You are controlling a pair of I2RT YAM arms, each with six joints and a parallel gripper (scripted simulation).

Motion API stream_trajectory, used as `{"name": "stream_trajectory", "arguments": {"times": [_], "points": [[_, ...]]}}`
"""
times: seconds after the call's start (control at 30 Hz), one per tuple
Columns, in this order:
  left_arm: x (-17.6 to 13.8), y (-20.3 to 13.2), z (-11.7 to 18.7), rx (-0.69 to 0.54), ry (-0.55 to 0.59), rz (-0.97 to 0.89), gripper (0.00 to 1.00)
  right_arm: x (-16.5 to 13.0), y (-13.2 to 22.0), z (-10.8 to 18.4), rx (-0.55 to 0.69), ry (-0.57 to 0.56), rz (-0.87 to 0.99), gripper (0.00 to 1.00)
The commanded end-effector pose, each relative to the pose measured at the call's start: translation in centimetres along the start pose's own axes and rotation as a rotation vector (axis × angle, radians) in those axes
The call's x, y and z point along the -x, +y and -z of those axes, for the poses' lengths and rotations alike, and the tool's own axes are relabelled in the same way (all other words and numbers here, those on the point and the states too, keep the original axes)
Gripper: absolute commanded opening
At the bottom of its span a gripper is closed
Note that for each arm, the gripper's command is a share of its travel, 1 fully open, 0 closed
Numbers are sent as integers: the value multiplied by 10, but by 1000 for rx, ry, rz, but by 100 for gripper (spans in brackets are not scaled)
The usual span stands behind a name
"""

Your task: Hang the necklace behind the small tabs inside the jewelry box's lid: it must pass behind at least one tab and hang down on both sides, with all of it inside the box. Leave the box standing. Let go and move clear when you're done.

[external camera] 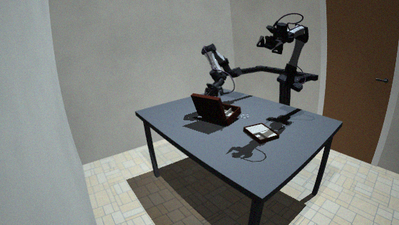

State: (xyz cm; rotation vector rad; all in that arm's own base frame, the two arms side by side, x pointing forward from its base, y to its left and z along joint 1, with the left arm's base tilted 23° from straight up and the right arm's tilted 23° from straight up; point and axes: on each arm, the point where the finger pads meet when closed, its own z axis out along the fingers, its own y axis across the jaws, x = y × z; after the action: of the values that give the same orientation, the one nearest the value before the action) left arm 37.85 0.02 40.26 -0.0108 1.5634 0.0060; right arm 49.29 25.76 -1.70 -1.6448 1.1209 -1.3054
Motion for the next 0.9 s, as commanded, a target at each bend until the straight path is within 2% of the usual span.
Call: {"name": "stream_trajectory", "arguments": {"times": [0.0, 0.23, 0.27, 0.77, 0.87], "points": [[22, 1, 4, 7, -48, -7, 100, 0, -52, 6, -117, 2, -83, 12], [22, 1, 4, 7, -48, -7, 100, 2, -55, 5, -123, -8, -85, 12], [22, 1, 4, 7, -48, -7, 100, 2, -55, 5, -123, -9, -85, 7], [22, 1, 4, 7, -48, -7, 100, -11, -51, -2, -116, 17, -88, 7], [22, 1, 4, 7, -48, -7, 100, -2, -42, 11, -92, 7, -69, 7]]}}
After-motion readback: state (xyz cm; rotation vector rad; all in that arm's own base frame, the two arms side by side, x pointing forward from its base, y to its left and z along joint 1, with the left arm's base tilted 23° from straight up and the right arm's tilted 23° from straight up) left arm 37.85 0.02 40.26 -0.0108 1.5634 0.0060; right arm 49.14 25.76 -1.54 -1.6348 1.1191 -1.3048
